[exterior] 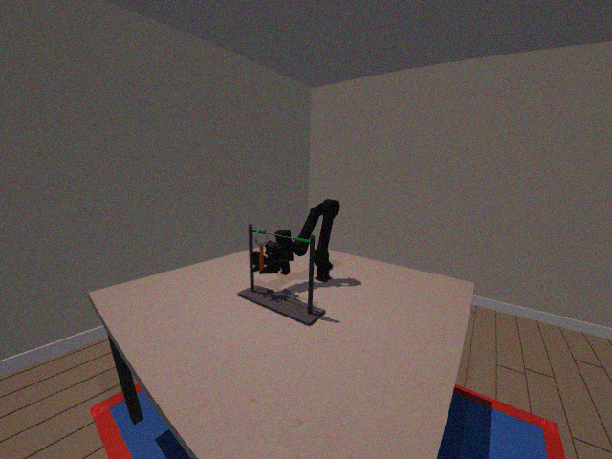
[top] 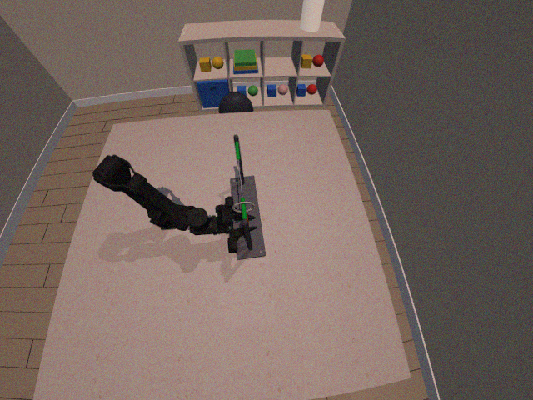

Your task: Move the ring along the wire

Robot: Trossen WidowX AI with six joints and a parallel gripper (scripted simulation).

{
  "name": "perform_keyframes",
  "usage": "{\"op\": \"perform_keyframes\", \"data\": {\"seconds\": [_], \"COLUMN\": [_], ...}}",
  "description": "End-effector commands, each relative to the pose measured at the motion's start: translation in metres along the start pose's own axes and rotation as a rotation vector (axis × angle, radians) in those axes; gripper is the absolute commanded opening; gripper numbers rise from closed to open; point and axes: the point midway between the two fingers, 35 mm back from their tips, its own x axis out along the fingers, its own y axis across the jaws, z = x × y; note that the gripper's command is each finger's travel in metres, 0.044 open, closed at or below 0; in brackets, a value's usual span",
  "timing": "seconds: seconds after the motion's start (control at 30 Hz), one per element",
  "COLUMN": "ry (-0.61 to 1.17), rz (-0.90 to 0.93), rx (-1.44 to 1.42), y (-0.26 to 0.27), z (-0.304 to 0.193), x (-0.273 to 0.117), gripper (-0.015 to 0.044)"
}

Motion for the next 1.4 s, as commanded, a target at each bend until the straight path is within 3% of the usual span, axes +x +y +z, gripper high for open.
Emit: {"op": "perform_keyframes", "data": {"seconds": [0.0, 0.6, 0.77, 0.83, 1.03, 1.37], "ry": [0.000, 0.000, 0.000, 0.000, 0.000, 0.000], "rz": [-0.002, -0.002, 0.001, 0.001, 0.001, 0.000], "rx": [0.004, 0.004, 0.001, 0.001, 0.001, 0.000], "y": [0.0004, 0.0004, 0.0009, 0.0009, 0.0009, 0.0006], "z": [-0.0008, -0.0009, -0.0010, -0.0010, -0.0010, 0.0041], "x": [0.0054, 0.0057, 0.0055, 0.0055, 0.0055, 0.0049], "gripper": [0.0160, 0.0160, 0.0029, 0.0015, -0.0142, -0.0150]}}
